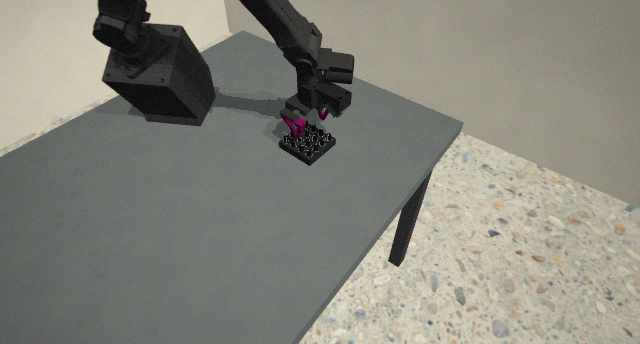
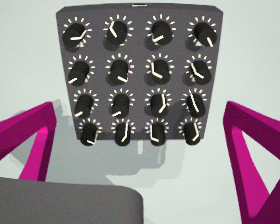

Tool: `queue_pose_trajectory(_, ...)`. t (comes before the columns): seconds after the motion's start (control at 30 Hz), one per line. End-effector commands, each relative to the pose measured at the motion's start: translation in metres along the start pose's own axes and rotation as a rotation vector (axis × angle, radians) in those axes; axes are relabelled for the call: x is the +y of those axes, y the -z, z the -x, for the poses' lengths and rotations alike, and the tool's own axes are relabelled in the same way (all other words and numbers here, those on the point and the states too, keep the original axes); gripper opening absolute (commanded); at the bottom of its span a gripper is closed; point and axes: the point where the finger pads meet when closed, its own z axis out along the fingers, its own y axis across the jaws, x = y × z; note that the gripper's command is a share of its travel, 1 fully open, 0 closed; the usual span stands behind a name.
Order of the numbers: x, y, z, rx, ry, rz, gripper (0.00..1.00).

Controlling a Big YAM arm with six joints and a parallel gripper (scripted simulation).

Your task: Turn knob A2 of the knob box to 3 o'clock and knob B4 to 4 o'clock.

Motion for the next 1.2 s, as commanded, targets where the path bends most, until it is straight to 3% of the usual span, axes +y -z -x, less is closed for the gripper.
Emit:
queue_pose_trajectory(0.0, 0.0068, 0.0092, 0.0081, -0.024, -0.012, 0.012, 1.0)
queue_pose_trajectory(1.17, 0.0087, 0.0116, -0.0005, -0.035, -0.009, 0.02, 1.0)
